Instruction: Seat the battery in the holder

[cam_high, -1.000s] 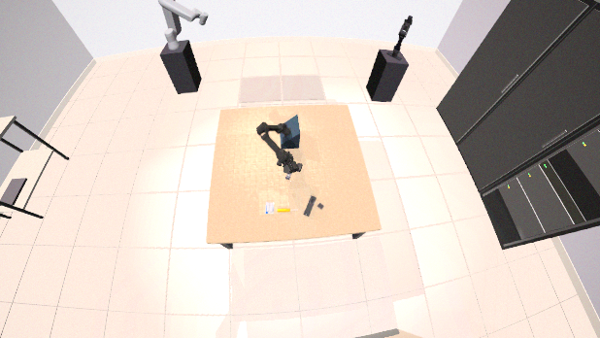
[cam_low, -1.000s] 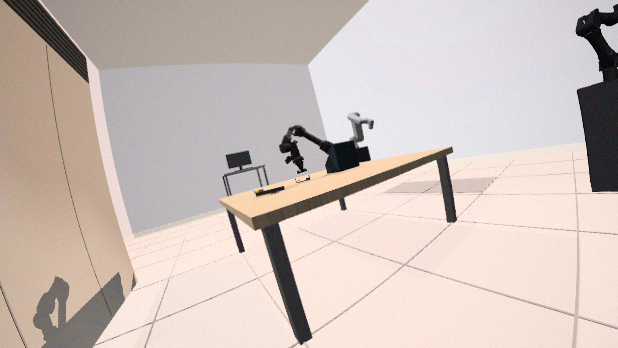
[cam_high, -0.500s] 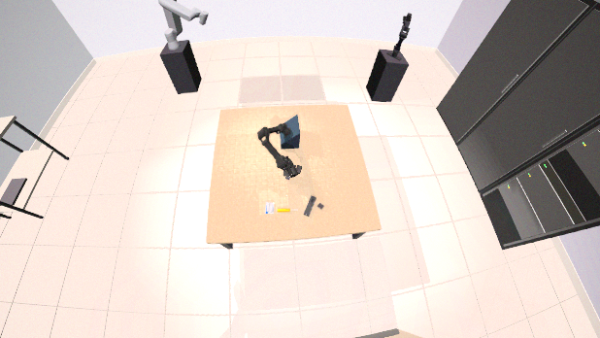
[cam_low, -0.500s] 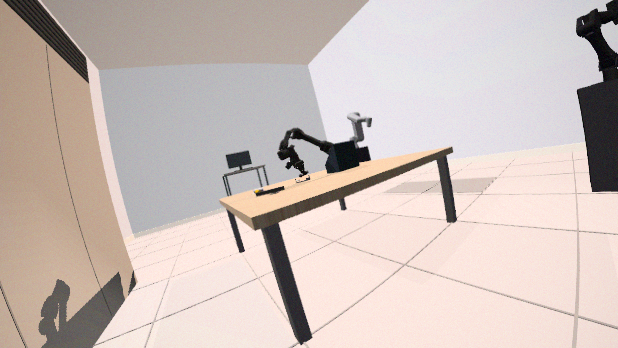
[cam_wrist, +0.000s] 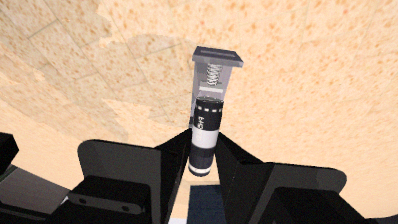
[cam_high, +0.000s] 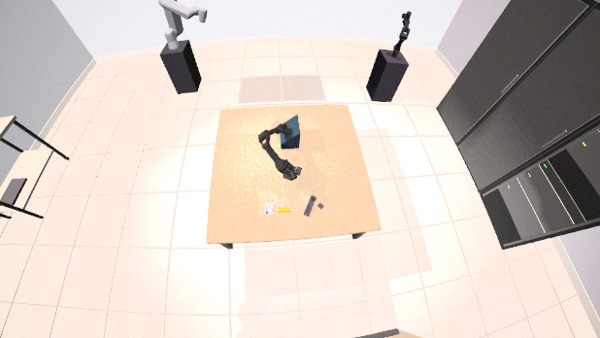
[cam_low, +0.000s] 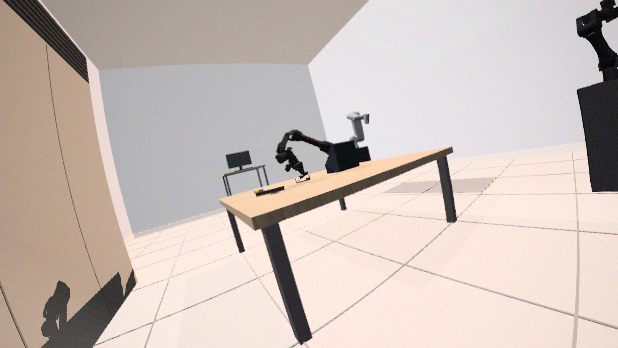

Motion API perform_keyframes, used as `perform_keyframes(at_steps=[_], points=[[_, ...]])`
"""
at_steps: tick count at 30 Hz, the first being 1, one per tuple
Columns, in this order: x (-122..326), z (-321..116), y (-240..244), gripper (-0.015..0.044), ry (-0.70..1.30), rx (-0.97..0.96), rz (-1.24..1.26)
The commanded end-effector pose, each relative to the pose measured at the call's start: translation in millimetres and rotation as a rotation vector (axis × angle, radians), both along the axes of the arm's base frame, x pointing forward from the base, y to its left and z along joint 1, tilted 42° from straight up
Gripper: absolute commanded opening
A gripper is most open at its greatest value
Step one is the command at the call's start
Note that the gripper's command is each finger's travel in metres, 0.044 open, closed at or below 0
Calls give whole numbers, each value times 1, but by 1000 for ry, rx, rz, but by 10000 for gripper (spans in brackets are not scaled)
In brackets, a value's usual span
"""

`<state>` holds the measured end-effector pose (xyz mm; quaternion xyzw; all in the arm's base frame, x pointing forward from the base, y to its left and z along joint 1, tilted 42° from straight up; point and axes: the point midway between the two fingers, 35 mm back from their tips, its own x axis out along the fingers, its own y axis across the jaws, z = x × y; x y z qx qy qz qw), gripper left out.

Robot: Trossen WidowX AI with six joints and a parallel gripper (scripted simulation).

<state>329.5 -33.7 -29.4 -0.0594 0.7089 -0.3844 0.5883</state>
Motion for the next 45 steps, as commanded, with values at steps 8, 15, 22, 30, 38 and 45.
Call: perform_keyframes(at_steps=[8, 15, 22, 30, 38, 45], points=[[3, -3, -4, 74, 55, 30, -50], [4, -5, -6, 74, 88, 47, -79], [5, -5, -8, 74, 104, 55, -94], [10, -5, -10, 74, 103, 55, -94], [15, -4, -12, 74, 104, 54, -95], [18, -3, -13, 74, 105, 54, -97]])
